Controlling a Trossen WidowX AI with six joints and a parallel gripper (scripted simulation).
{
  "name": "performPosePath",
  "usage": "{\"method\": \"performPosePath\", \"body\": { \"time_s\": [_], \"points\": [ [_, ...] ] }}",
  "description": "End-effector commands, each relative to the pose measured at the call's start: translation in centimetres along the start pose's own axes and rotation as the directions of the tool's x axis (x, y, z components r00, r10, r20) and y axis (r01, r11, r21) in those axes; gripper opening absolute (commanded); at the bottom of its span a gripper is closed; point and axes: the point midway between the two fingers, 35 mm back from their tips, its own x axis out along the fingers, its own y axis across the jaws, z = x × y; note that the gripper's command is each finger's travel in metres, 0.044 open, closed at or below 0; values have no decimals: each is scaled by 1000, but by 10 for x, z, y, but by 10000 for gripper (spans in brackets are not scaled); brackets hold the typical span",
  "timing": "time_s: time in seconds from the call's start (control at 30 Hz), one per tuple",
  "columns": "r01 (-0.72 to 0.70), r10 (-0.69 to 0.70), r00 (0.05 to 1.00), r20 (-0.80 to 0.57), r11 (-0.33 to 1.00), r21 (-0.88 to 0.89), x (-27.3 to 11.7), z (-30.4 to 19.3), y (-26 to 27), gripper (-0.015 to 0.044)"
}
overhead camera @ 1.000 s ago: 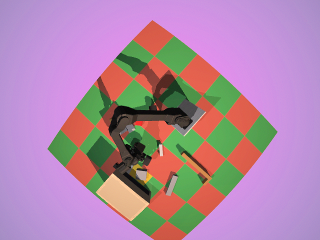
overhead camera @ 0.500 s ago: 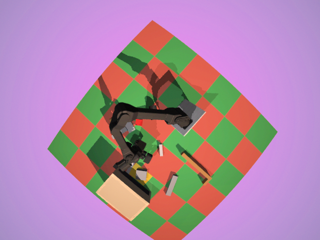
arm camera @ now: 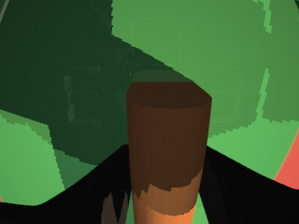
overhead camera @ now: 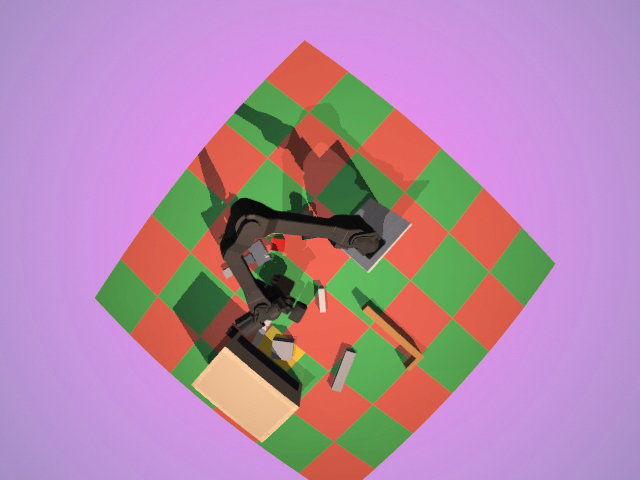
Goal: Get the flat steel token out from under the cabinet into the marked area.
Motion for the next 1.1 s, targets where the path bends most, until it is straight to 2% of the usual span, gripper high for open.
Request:
{"method": "performPosePath", "body": {
  "time_s": [0.0, 1.07],
  "points": [
    [5, -5, 1000, 4, 1000, -7, 1, 8, -1, 0],
    [5, -5, 1000, 6, 1000, -9, 1, 45, 3, 0]
  ]
}}
